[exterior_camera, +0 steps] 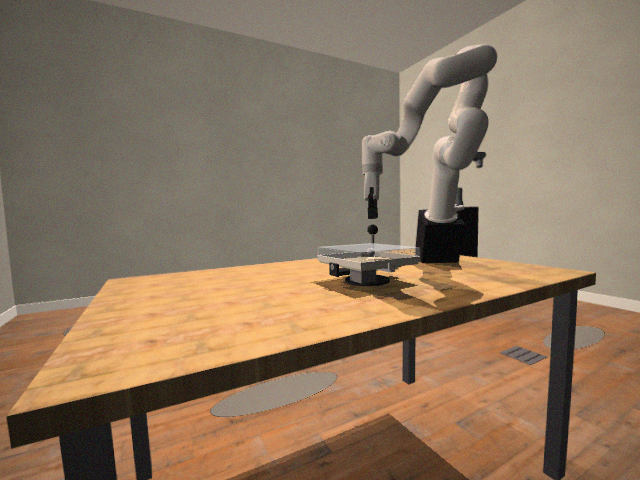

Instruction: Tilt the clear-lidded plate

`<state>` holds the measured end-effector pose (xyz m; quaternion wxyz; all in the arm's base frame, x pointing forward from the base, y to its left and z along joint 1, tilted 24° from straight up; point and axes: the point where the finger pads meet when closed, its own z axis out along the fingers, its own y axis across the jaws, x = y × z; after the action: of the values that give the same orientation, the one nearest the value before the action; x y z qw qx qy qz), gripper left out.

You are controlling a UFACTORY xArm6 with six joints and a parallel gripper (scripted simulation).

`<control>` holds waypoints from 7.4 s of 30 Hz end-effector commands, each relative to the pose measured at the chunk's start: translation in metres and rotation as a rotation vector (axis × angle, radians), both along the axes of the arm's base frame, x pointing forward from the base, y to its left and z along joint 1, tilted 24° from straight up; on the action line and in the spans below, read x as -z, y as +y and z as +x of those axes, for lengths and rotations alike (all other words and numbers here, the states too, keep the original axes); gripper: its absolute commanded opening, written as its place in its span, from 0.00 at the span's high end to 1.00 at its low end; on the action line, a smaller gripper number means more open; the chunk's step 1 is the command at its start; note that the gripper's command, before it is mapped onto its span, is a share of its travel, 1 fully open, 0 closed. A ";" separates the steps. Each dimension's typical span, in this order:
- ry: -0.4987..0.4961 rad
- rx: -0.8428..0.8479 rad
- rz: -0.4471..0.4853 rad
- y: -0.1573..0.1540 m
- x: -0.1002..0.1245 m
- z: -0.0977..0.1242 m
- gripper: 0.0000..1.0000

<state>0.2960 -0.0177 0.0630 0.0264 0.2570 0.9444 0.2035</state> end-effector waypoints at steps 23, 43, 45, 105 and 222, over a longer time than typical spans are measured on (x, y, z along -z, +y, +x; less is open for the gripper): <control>-0.002 0.001 0.000 0.004 0.009 0.004 0.39; -0.002 0.001 0.000 0.009 0.021 0.007 0.39; -0.002 0.001 0.000 0.009 0.021 0.007 0.39; -0.002 0.001 0.000 0.014 0.033 0.009 0.39; -0.002 0.001 0.000 0.022 0.051 0.015 1.00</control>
<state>0.3075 0.0057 0.0103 0.0240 0.2568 0.9444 0.2040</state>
